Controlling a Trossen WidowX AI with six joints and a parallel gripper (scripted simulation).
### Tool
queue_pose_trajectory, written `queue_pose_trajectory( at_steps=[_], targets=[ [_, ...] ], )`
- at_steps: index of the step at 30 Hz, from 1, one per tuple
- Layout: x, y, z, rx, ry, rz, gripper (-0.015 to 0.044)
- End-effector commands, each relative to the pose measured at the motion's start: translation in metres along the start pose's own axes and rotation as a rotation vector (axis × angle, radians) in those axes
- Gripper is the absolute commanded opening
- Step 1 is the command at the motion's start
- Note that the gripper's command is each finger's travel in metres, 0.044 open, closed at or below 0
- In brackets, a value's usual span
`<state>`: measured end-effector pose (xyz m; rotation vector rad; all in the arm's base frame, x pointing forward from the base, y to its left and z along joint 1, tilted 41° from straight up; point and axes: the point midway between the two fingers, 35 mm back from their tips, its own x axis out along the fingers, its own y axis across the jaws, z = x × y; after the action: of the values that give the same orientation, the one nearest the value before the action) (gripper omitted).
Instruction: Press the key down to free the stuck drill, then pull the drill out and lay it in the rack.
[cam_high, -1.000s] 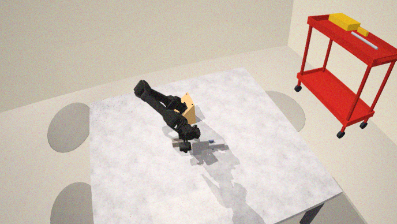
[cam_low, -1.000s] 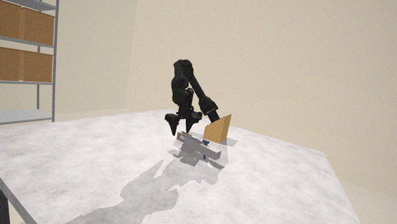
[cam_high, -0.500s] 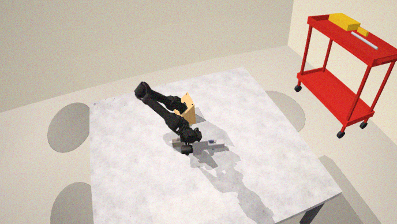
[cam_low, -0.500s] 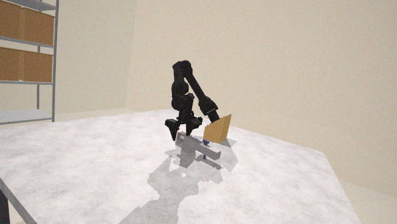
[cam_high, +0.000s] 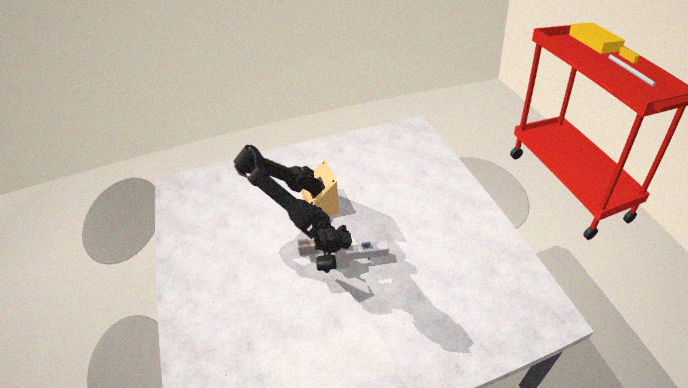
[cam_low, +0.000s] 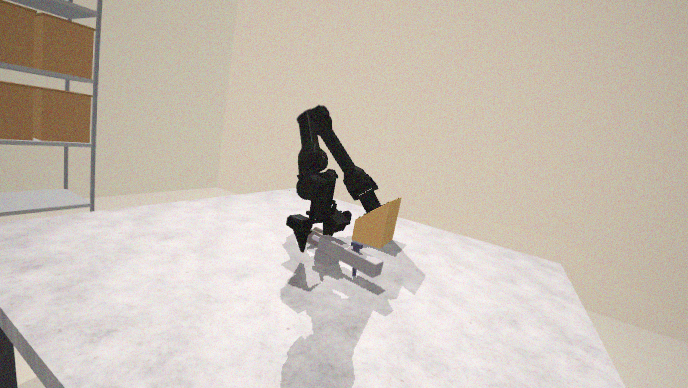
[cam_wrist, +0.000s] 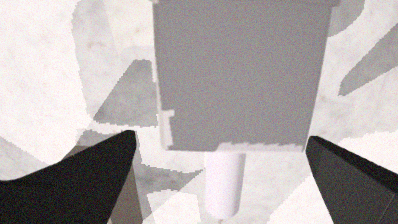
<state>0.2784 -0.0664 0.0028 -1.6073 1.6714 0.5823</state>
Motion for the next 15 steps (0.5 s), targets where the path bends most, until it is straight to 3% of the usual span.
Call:
queue_pose_trajectory(
  at_steps=[1,15],
  targets=[
    [-0.0005,-0.0002,-0.0001,0.001,0.0,-0.001,0.0387],
    [-0.0005,-0.0002,-0.0001,0.001,0.0,-0.001,0.002]
  ],
)
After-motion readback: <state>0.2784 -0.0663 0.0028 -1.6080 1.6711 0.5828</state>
